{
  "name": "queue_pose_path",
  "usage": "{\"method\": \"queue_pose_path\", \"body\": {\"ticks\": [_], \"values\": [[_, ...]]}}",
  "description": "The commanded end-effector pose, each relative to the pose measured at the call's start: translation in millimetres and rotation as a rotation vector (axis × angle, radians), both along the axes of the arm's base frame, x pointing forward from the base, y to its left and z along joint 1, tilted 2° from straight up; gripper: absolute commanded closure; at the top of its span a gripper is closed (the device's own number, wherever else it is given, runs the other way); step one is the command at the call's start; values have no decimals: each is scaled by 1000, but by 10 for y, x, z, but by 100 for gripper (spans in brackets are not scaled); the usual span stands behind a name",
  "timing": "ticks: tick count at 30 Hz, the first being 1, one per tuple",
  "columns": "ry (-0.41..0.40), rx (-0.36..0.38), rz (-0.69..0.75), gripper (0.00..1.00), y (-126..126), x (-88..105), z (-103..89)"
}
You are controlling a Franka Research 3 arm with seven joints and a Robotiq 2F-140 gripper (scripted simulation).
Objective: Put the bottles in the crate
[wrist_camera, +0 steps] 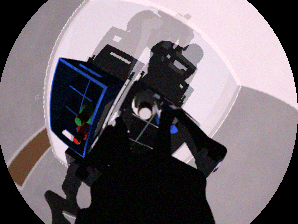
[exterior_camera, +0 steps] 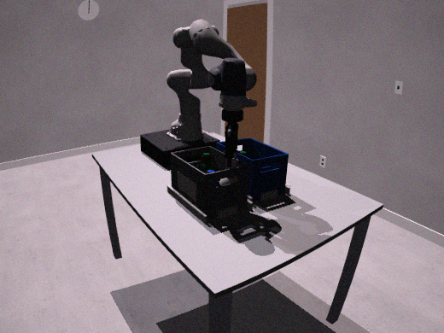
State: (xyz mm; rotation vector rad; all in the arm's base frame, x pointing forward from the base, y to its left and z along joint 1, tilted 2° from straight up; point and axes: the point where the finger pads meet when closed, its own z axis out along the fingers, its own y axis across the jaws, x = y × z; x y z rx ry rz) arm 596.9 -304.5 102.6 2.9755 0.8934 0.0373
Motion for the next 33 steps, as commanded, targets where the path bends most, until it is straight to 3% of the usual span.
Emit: {"method": "queue_pose_path", "body": {"ticks": [1,10,11,33], "values": [[1,-2,-3,62,-10,-8,-16],[1,-2,-3,62,-10,-8,-16],[1,-2,-3,100,-9,-9,6],[1,-2,-3,100,-9,-9,6]]}}
